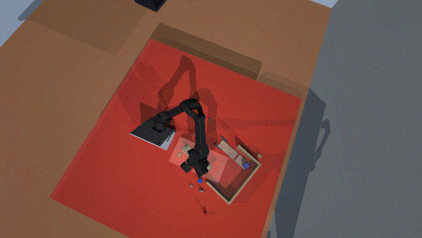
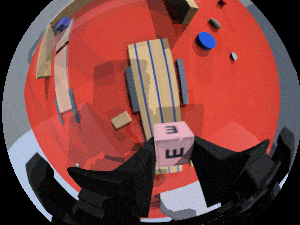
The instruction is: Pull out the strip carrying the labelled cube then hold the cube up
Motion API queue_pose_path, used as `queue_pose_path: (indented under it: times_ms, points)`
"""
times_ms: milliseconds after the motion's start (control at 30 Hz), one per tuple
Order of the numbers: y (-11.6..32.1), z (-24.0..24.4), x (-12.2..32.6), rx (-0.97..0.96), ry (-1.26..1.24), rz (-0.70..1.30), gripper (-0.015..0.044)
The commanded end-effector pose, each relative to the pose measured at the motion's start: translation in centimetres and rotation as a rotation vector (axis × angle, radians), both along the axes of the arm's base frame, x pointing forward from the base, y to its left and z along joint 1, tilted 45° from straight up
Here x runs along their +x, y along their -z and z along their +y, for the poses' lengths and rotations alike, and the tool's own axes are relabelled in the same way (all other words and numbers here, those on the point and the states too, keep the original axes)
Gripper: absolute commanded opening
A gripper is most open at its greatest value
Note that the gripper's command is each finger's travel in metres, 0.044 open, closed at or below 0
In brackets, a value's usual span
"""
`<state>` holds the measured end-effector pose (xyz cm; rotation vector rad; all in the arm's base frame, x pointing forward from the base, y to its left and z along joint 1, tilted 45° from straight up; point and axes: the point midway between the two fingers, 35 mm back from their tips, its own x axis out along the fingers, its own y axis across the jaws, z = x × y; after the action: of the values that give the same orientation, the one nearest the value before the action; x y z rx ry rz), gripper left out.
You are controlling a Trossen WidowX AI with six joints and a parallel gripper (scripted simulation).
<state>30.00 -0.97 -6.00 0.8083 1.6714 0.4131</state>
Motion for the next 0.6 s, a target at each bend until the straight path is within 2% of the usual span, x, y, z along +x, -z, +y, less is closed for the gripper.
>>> queue_pose_path:
  times_ms: [0,167,567]
  points:
    - [-0.4,-0.4,-0.2,-0.006,-0.005,-0.011,0.0000]
    - [-2.6,-2.5,0.0,-0.007,-0.005,-0.011,0.0000]
    - [-2.7,-2.6,0.0,-0.007,-0.005,-0.011,0.0000]
